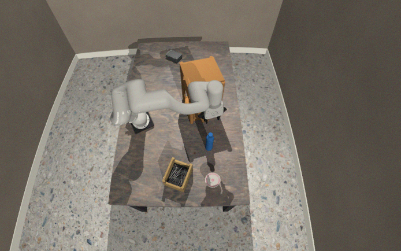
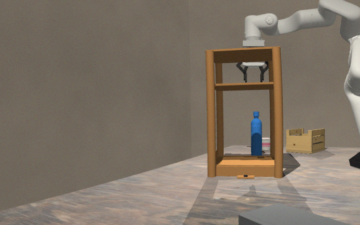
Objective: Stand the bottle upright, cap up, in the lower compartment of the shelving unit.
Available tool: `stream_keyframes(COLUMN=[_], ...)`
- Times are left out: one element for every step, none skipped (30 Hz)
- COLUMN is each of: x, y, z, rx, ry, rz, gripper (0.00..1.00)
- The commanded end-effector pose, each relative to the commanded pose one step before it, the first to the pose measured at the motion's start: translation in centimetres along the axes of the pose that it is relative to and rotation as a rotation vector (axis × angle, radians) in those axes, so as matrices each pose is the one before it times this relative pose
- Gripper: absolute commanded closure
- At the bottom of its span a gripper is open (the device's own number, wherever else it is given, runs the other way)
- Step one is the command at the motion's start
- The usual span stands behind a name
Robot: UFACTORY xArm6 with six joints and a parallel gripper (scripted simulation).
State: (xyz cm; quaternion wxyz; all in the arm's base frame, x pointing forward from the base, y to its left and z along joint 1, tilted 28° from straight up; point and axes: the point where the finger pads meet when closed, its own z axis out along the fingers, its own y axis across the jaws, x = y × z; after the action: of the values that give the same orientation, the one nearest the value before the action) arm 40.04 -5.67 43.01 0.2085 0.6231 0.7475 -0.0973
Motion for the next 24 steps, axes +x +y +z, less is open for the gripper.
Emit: stream_keyframes(x=[0.488,0.16,0.166,0.172,0.178,0.184,0.191,0.197,0.204,0.21,0.217,0.224,0.0,0.0,0.231,0.238,0.245,0.252,0.259,0.266,0.274,0.281,0.289,0.296], y=[0.237,0.055,0.057,0.059,0.06,0.062,0.063,0.065,0.067,0.068,0.07,0.071,0.0,0.0,0.072,0.074,0.075,0.076,0.078,0.079,0.08,0.081,0.082,0.083], z=[-0.342,-0.058,-0.059,-0.061,-0.063,-0.065,-0.067,-0.069,-0.071,-0.073,-0.075,-0.077,0.0,0.0,-0.079,-0.081,-0.083,-0.084,-0.086,-0.088,-0.09,-0.092,-0.094,-0.095], rx=[-0.01155,-0.00228,-0.00235,-0.00243,-0.00251,-0.00258,-0.00266,-0.00274,-0.00281,-0.00289,-0.00297,-0.00304,0.0,0.0,-0.00312,-0.00319,-0.00326,-0.00334,-0.00341,-0.00348,-0.00355,-0.00362,-0.00369,-0.00376], ry=[0.00542,0.00179,0.00186,0.00193,0.002,0.00208,0.00216,0.00224,0.00232,0.0024,0.00248,0.00257,0.0,0.0,0.00265,0.00274,0.00283,0.00292,0.00301,0.00311,0.0032,0.0033,0.0034,0.0035], rz=[-0.00464,-0.00167,-0.00173,-0.0018,-0.00186,-0.00192,-0.00199,-0.00206,-0.00212,-0.00219,-0.00226,-0.00233,0.0,0.0,-0.0024,-0.00247,-0.00254,-0.00261,-0.00268,-0.00275,-0.00283,-0.0029,-0.00297,-0.00305], gripper=[0.29,0.29,0.29,0.29,0.29,0.29,0.29,0.29,0.29,0.29,0.29,0.29,0.29,0.29,0.29,0.29,0.29,0.29,0.29,0.29,0.29,0.29,0.29,0.29])
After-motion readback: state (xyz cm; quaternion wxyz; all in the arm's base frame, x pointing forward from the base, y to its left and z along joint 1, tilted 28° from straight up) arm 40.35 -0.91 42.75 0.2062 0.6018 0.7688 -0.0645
